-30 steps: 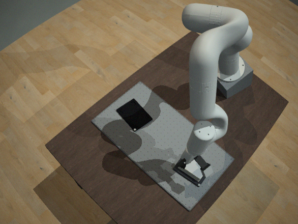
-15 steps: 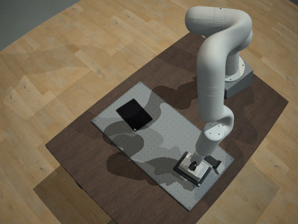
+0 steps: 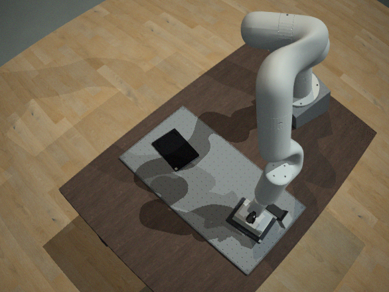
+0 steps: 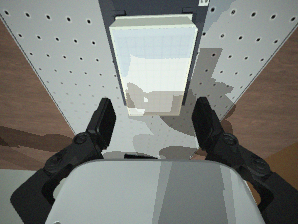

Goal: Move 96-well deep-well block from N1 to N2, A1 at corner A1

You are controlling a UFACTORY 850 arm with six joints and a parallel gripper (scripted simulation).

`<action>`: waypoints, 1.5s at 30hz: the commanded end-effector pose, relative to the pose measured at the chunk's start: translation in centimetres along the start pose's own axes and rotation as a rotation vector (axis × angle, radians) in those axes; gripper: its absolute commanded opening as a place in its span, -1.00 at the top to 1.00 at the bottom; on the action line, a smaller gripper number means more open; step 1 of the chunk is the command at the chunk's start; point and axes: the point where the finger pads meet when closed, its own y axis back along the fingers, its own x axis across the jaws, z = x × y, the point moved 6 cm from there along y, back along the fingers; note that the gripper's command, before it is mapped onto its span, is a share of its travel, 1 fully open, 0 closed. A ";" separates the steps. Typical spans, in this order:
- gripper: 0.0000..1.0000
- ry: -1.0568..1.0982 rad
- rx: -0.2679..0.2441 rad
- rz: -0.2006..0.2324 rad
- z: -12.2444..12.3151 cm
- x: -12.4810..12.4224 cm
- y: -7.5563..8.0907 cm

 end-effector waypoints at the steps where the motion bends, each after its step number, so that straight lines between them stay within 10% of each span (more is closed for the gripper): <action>1: -1.00 -0.001 0.001 0.003 0.0 0.1 -0.3; 45: -1.00 -0.001 0.001 0.003 0.0 0.1 -5.6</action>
